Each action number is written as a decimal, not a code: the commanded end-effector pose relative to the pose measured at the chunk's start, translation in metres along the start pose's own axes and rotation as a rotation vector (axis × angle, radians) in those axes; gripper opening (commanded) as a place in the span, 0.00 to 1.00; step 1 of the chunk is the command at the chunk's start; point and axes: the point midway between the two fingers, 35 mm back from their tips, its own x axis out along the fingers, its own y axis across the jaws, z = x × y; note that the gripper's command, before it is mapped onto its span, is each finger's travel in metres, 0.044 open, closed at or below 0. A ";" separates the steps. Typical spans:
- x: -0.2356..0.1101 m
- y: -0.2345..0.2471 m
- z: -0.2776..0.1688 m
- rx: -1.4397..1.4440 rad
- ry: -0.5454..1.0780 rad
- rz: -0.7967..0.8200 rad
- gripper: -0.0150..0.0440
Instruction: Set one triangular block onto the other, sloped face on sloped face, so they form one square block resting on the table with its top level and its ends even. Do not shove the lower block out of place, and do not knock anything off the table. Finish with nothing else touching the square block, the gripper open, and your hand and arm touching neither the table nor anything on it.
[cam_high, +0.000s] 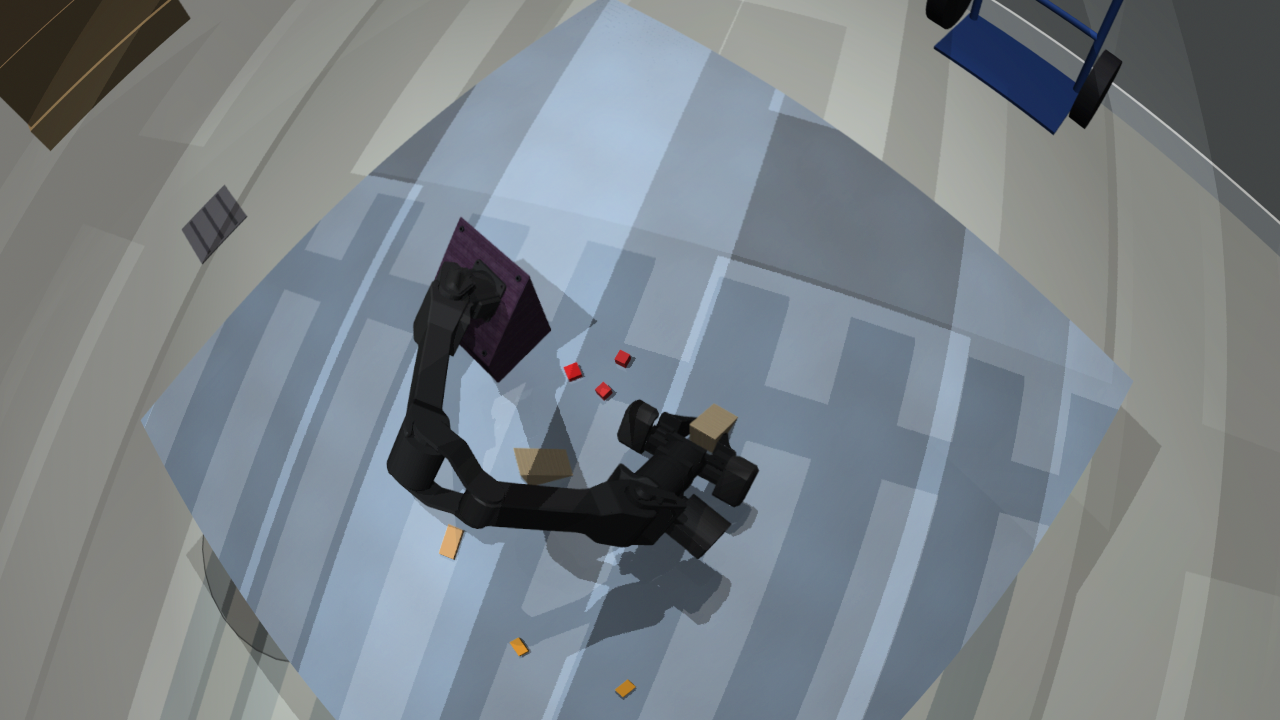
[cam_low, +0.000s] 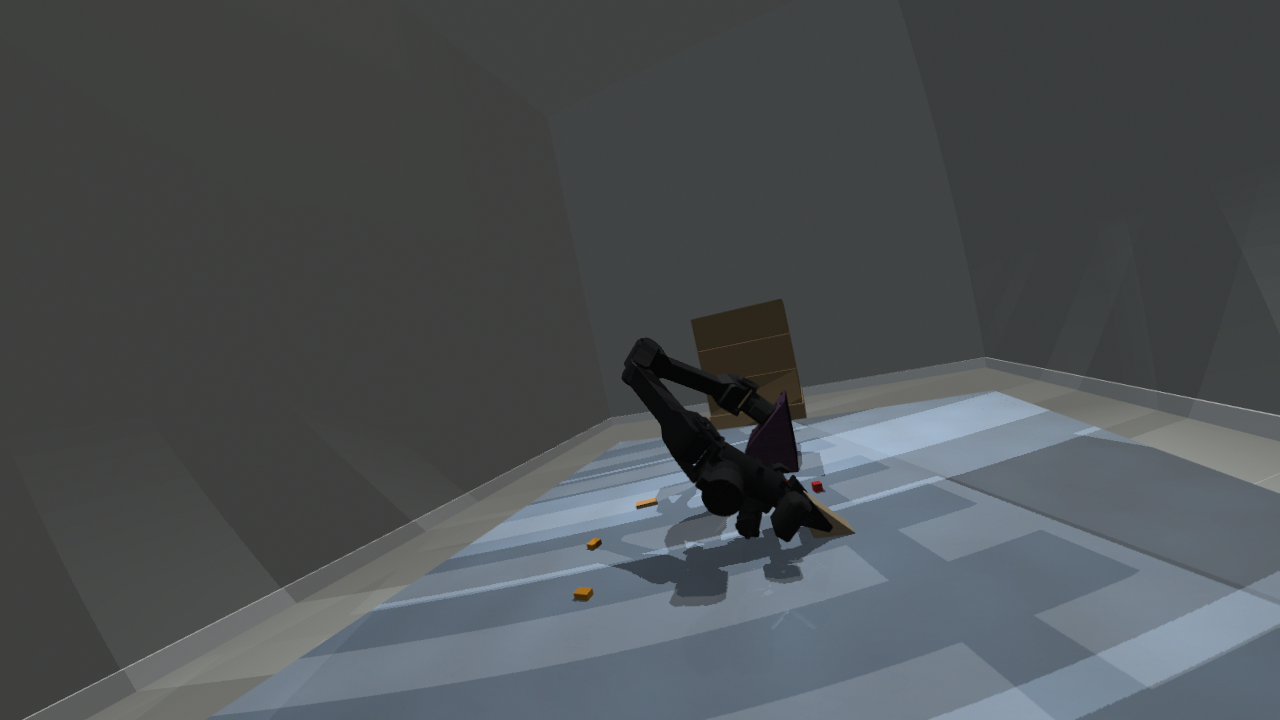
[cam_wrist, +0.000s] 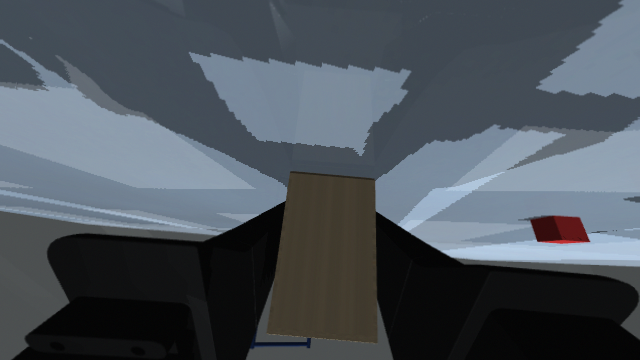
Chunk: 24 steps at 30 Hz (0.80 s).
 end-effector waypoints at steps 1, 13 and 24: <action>-0.001 0.001 -0.008 -0.005 -0.083 0.003 0.25; -0.001 0.001 -0.032 -0.005 -0.392 0.004 0.25; 0.006 0.001 -0.052 -0.005 -0.675 0.005 0.25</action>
